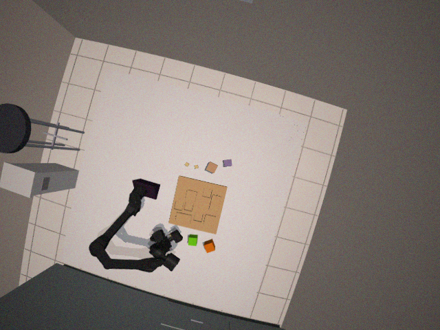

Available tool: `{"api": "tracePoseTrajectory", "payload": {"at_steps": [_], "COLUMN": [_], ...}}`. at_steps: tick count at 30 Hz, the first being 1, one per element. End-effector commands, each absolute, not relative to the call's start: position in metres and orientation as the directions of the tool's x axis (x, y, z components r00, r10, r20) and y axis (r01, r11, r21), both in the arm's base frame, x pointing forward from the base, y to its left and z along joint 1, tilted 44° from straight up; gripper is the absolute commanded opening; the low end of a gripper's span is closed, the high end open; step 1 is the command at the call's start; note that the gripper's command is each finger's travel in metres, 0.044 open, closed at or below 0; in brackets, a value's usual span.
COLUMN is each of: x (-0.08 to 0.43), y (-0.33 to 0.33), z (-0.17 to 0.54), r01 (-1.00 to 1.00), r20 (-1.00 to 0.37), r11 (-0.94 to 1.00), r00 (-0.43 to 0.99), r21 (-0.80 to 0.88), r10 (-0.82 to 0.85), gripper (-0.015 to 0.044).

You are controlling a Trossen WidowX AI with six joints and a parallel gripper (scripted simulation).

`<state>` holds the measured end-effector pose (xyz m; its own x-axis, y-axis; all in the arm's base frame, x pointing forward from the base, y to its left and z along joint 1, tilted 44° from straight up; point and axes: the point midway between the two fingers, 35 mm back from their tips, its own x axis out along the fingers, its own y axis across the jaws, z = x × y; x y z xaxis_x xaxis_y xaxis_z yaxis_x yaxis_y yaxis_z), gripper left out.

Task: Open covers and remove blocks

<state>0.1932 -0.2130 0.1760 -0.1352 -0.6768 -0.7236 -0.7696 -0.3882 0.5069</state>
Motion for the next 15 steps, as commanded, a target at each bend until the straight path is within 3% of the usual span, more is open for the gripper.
{"api": "tracePoseTrajectory", "payload": {"at_steps": [1,15], "x": [0.195,0.211], "y": [-0.203,-0.172], "z": [0.188,0.199], "r01": [-0.773,-0.743], "r20": [-0.721,-0.71], "r11": [-0.384,-0.422], "r00": [-0.133,-0.1], "r21": [0.505,0.519], "r10": [-0.68,-0.697], "gripper": [0.044,0.044]}}
